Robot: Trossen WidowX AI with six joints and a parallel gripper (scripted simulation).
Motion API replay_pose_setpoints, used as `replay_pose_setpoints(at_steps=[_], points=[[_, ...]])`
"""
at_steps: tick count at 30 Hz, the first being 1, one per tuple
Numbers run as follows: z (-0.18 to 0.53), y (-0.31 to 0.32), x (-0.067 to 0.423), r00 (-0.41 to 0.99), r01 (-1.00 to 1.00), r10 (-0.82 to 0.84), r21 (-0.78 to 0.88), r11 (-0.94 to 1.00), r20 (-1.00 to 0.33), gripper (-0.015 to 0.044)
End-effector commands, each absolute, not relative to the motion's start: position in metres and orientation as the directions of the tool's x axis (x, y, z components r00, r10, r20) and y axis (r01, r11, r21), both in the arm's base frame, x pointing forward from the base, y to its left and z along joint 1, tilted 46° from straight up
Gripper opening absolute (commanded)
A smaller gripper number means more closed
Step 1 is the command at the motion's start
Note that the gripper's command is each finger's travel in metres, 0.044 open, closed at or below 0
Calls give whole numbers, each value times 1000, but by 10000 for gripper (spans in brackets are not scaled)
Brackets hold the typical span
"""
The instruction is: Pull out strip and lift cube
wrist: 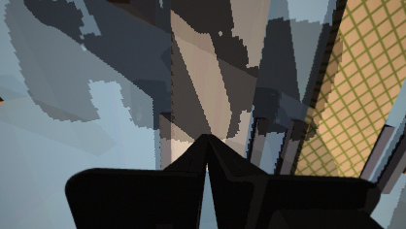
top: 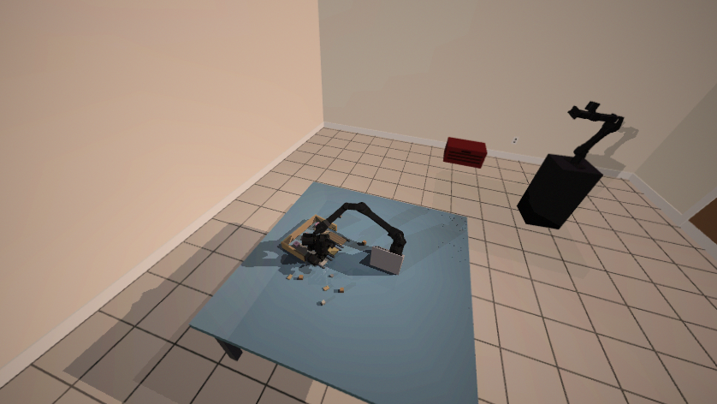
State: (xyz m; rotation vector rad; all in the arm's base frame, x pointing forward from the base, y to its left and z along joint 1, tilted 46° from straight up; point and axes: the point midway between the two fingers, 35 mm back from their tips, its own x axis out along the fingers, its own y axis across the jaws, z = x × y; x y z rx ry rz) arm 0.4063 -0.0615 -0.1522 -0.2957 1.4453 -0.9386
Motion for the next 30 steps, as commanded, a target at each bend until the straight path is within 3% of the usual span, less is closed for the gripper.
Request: replay_pose_setpoints(at_steps=[1, 30], points=[[-159, -61, 393, -160, 358, -691, -694, 625, -705, 0], [-167, -45, 353, -161, 357, -690, -693, 626, -706, 0]])
